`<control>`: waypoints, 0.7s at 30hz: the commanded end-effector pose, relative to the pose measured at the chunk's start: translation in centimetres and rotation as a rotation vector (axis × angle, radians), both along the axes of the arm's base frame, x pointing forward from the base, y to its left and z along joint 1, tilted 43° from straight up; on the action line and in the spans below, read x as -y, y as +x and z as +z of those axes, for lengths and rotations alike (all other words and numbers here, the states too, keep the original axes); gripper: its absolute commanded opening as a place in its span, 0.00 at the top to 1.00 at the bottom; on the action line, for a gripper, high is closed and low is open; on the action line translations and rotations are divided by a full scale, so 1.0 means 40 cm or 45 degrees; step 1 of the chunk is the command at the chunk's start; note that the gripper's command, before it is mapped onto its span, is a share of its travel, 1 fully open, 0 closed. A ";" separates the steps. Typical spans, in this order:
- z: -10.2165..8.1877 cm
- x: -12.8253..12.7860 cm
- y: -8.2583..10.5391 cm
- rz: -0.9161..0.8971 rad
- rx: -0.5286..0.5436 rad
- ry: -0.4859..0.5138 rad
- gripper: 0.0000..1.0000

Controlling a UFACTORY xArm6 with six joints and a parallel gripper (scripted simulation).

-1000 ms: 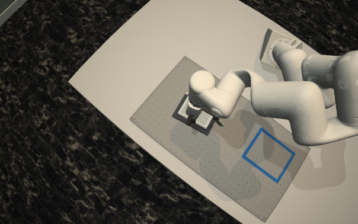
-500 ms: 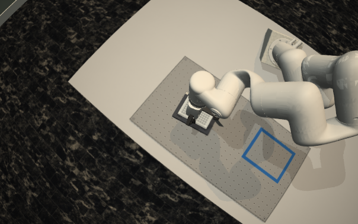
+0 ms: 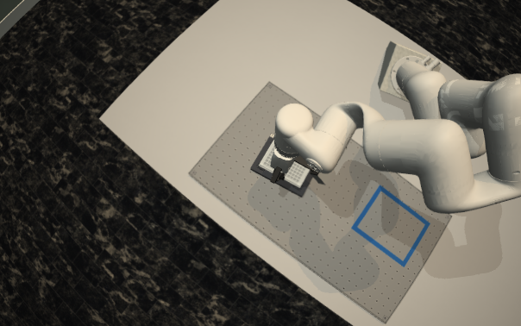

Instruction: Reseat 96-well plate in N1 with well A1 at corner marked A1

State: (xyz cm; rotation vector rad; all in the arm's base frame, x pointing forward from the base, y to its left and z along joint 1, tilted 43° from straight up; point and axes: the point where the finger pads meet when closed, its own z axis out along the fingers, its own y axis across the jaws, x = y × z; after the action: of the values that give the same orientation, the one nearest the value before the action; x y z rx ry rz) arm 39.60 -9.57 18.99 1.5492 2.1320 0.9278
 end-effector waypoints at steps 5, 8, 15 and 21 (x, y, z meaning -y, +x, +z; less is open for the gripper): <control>0.000 0.000 0.003 -0.001 0.003 -0.002 1.00; -0.001 0.000 0.004 -0.001 0.003 -0.002 1.00; -0.002 0.000 0.005 -0.001 0.003 -0.002 0.00; -0.002 0.000 0.005 -0.001 0.003 -0.002 0.00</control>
State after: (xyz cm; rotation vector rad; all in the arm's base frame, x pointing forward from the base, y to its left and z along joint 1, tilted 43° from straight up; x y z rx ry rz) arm 39.75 -9.51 18.82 1.5492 2.1319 0.9277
